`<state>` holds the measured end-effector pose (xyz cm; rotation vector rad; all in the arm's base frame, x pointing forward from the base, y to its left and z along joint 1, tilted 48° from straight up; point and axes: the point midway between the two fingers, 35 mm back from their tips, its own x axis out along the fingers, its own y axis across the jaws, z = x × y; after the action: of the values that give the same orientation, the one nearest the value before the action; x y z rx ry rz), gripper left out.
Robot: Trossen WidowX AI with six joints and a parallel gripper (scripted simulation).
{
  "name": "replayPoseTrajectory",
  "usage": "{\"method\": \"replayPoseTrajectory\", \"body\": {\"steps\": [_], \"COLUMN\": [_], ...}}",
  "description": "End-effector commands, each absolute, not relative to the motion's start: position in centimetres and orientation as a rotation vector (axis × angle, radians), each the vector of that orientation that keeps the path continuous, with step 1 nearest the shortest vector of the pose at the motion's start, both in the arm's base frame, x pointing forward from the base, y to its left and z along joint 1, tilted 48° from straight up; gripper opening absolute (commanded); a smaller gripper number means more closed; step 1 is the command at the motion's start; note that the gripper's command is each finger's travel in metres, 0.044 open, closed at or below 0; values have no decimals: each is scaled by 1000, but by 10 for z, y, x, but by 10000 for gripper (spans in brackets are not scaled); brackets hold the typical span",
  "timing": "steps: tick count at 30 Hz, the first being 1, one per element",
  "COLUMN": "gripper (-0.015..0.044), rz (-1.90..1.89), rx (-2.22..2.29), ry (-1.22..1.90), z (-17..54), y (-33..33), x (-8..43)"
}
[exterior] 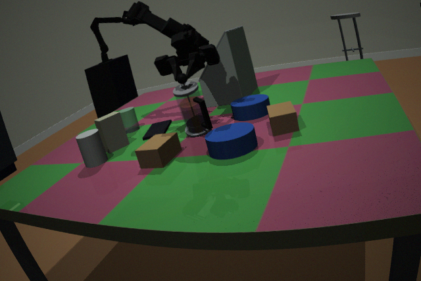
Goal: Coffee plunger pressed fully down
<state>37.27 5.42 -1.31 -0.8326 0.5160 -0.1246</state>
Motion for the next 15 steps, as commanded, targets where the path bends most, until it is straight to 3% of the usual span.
{"method": "replayPoseTrajectory", "body": {"steps": [1,5,15], "gripper": [121,121,384], "rz": [-124,-124,-124], "rx": [-832,-832,-832], "ry": [516,516,516], "z": [-13,-13,-13], "y": [54,54,54], "x": [373,373,373]}}
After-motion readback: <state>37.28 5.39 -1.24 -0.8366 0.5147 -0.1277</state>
